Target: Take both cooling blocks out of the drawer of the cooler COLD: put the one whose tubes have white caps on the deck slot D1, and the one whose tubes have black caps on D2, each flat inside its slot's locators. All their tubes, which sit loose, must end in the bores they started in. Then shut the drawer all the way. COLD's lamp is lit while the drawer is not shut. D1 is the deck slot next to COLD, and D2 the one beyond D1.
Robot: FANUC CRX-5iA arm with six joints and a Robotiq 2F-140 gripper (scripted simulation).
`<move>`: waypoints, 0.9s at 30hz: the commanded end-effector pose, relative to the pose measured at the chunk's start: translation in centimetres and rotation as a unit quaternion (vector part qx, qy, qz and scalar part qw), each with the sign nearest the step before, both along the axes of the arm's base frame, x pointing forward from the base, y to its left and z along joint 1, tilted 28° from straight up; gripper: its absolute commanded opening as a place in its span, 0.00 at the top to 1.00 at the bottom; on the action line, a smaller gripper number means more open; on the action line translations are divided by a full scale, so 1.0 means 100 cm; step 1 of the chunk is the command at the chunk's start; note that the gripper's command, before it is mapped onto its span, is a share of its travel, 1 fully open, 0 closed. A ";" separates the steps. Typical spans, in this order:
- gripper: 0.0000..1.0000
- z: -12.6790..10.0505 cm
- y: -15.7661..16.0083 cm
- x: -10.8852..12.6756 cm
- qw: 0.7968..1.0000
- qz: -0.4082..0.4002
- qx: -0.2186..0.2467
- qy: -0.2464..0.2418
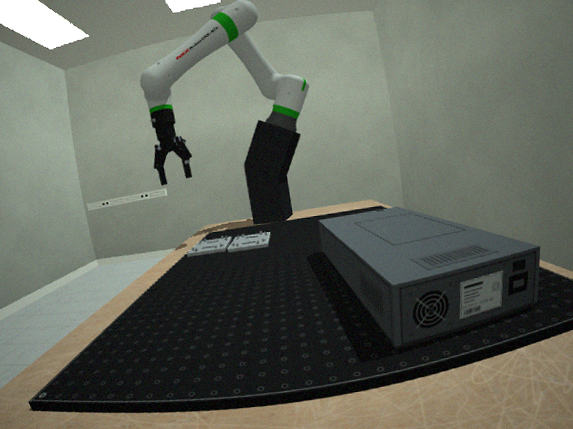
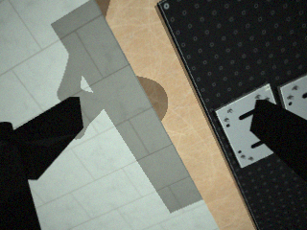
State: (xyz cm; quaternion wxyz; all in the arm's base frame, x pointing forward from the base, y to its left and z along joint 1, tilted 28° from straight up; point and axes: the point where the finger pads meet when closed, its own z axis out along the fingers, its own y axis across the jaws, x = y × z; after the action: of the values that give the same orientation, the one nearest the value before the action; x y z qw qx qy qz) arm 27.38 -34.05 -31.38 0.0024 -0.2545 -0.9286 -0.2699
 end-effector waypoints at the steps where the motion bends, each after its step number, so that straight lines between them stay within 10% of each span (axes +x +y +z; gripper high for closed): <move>1: 0.00 0.001 -0.001 0.000 1.000 0.000 -0.001 0.000; 17: 0.00 0.001 -0.001 0.000 1.000 0.000 -0.001 0.000; 18: 0.65 0.003 0.000 0.003 1.000 0.011 -0.004 -0.007; 27: 0.65 0.022 0.014 0.029 0.991 0.115 -0.026 -0.062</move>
State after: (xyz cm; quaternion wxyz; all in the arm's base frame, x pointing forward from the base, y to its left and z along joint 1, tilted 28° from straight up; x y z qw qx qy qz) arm 29.16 -33.15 -30.09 -0.0160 -0.1794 -0.9475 -0.2642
